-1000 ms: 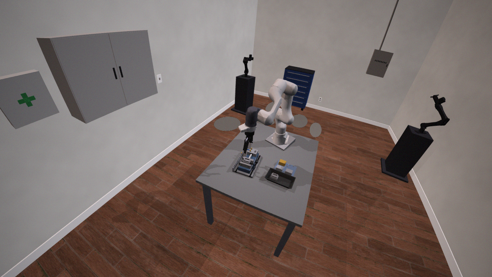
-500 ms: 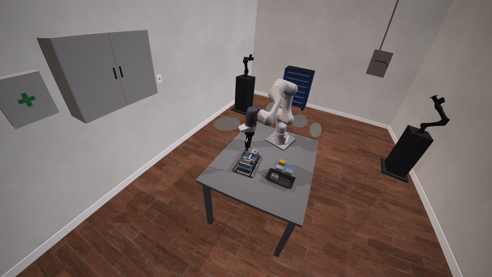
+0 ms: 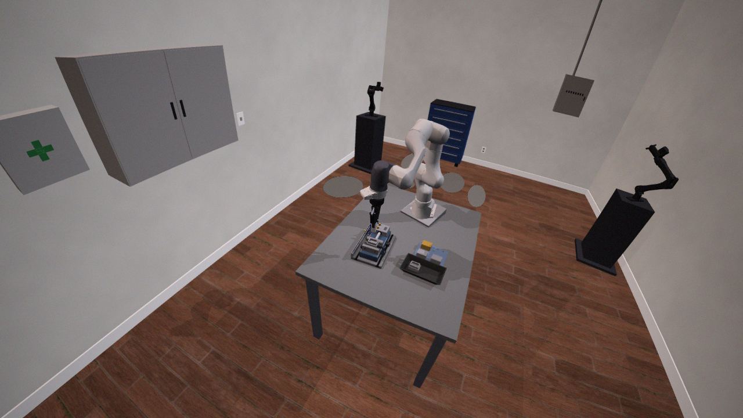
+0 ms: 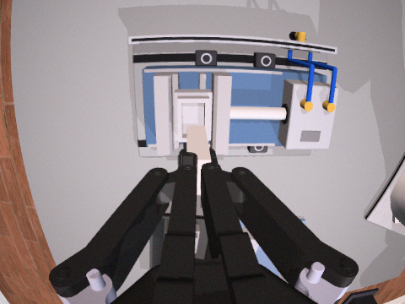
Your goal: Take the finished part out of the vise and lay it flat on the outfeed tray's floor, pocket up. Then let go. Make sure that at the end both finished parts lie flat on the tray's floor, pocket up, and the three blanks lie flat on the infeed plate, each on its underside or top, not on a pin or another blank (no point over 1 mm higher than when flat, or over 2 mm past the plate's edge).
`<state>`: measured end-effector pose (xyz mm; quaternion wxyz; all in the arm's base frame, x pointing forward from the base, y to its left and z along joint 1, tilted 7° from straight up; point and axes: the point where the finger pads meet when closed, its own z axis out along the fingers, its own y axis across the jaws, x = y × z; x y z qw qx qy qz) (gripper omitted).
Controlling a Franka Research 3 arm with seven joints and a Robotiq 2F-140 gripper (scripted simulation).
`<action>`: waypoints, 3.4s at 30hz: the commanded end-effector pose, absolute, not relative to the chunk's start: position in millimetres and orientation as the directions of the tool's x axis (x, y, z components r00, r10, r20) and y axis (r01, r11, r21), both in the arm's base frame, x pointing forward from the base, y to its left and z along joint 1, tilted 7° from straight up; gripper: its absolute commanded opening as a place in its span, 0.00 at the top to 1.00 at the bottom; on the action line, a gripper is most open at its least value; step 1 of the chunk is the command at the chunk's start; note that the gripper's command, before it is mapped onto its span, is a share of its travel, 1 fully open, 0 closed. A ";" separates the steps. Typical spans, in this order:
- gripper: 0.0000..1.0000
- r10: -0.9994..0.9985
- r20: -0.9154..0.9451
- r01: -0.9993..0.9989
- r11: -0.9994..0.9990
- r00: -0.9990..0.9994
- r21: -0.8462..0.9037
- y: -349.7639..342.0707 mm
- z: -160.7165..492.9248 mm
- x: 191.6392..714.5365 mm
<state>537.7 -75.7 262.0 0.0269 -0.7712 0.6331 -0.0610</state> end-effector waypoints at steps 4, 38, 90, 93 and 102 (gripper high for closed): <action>1.00 -0.979 0.058 -0.972 -0.200 0.195 -0.123 -75.0 262.3 538.3; 0.60 -0.979 0.058 -0.972 -0.200 0.195 -0.123 -75.0 262.3 538.3; 0.60 -0.978 0.048 -0.971 -0.208 0.204 -0.121 -73.3 208.5 544.1; 0.60 -0.978 0.048 -0.971 -0.208 0.204 -0.121 -73.2 205.8 544.4; 0.60 -0.978 0.048 -0.971 -0.208 0.204 -0.121 -73.0 198.7 545.2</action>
